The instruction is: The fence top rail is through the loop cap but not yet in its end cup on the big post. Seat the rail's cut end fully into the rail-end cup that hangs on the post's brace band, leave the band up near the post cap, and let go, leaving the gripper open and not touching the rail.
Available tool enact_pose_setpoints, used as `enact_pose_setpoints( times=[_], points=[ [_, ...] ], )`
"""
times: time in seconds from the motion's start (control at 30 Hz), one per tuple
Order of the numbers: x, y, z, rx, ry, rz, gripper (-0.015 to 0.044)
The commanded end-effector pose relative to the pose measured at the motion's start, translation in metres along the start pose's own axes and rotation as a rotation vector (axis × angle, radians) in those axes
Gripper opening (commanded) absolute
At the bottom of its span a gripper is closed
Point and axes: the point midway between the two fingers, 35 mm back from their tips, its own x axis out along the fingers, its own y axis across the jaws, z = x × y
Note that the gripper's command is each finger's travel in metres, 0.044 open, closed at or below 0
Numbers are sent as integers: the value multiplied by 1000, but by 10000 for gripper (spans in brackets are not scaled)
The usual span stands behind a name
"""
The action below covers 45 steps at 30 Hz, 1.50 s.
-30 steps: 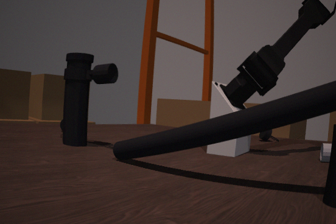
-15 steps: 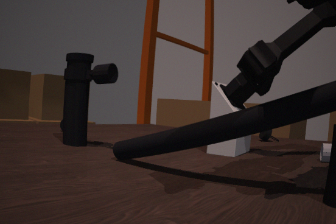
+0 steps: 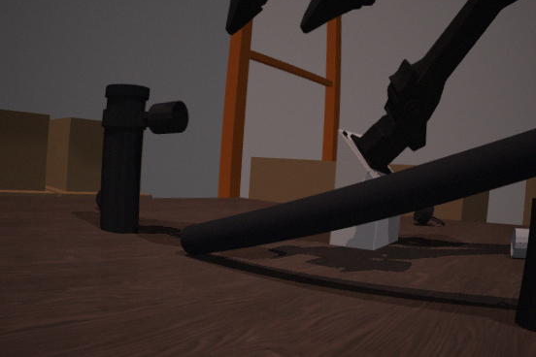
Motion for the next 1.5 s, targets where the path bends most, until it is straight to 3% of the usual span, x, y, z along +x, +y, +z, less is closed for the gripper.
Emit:
enact_pose_setpoints(
  times=[0.0, 0.3, 0.83, 1.47],
  points=[
    [-4, -9, -13, 123, -33, 56, 440],
    [-4, -16, -14, 50, -32, 57, 440],
    [-2, -123, -46, -1070, -76, 105, 440],
    [7, -174, -81, -1705, -186, 111, 440]
  ],
)
